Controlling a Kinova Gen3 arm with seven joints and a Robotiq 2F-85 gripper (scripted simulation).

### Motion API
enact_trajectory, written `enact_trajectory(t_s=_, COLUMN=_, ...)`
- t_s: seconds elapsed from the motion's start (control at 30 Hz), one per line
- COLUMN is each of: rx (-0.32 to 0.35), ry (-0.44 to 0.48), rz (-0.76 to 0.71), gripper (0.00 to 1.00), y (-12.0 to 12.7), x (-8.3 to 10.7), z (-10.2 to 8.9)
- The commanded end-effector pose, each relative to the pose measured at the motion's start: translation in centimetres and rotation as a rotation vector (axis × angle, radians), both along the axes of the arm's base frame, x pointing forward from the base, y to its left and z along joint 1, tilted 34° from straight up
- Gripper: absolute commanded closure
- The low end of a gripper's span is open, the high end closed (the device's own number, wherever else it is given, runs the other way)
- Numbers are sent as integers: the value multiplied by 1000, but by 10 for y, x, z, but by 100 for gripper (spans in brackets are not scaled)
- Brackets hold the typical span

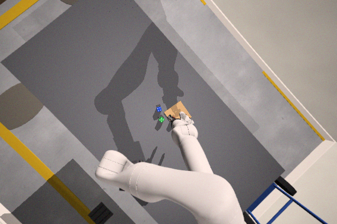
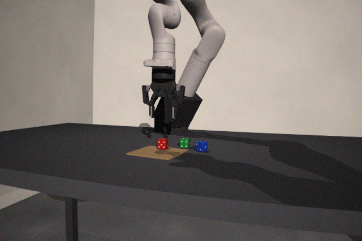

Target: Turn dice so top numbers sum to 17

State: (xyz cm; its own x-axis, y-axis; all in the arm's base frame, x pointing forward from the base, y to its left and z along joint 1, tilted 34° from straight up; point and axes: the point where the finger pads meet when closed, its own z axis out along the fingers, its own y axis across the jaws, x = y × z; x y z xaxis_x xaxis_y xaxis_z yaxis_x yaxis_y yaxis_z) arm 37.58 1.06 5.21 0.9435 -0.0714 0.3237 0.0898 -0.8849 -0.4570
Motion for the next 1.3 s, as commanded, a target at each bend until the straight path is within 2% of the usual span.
enact_trajectory(t_s=0.0, rx=0, ry=0, rz=-2, gripper=0, y=-1, x=0, z=0)
enact_trajectory(t_s=0.57, rx=1, ry=1, rz=-4, gripper=0, y=0, x=0, z=0)
enact_trajectory(t_s=0.87, rx=21, ry=31, rz=-40, gripper=0, y=4, x=-2, z=1)
enact_trajectory(t_s=1.07, rx=67, ry=99, rz=-126, gripper=0, y=15, x=-7, z=4)
enact_trajectory(t_s=1.27, rx=136, ry=210, rz=-273, gripper=0, y=32, x=-14, z=9)
